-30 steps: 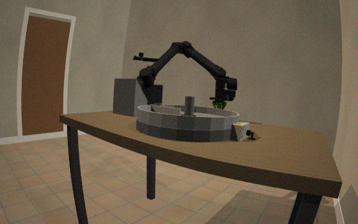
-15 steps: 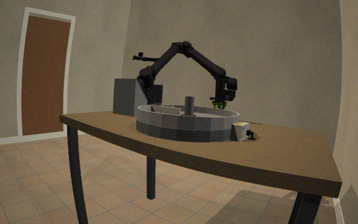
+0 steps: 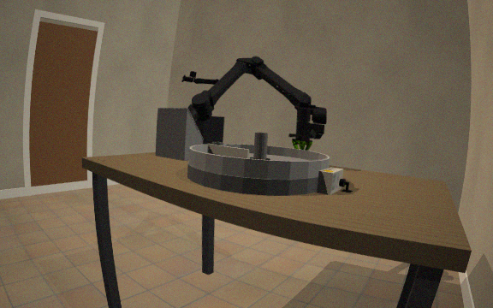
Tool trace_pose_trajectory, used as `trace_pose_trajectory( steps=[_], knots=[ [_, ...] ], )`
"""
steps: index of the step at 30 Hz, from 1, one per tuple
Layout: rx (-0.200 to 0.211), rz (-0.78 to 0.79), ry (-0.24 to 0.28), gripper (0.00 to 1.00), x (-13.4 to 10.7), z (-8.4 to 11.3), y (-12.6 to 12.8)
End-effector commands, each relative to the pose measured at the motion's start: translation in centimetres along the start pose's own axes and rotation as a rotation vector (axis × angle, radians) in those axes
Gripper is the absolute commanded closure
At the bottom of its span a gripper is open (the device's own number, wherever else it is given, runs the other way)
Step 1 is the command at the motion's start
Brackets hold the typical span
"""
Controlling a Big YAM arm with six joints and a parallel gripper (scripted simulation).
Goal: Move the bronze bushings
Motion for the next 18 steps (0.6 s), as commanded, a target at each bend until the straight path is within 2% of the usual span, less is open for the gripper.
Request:
trace_pose_trajectory(
  steps=[1, 6, 12, 14, 17, 18],
  knots=[
    [-0.006, -0.011, 0.005, 0.84, 0.1, -0.5, -0.2],
    [-0.006, -0.011, 0.004, 0.84, 0.2, -0.3, -0.2],
    [0.023, 0.019, -0.033, 0.84, 0.7, 2.4, 1.1],
    [0.026, 0.023, -0.035, 0.84, 0.8, 3.0, 1.4],
    [0.021, 0.036, -0.022, 0.84, 0.2, 2.6, 1.7],
    [0.025, 0.027, -0.032, 0.84, 0.6, 3.3, 1.5]
  ],
)
Point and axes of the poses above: the point where the finger pads meet when closed, its own z axis back along the fingers, its own y axis across the jaws, x = y × z, the point moved 6 cm from there along z, back along the fingers, and after that the axes turned 2 degrees about z, right-handed, at the moved point
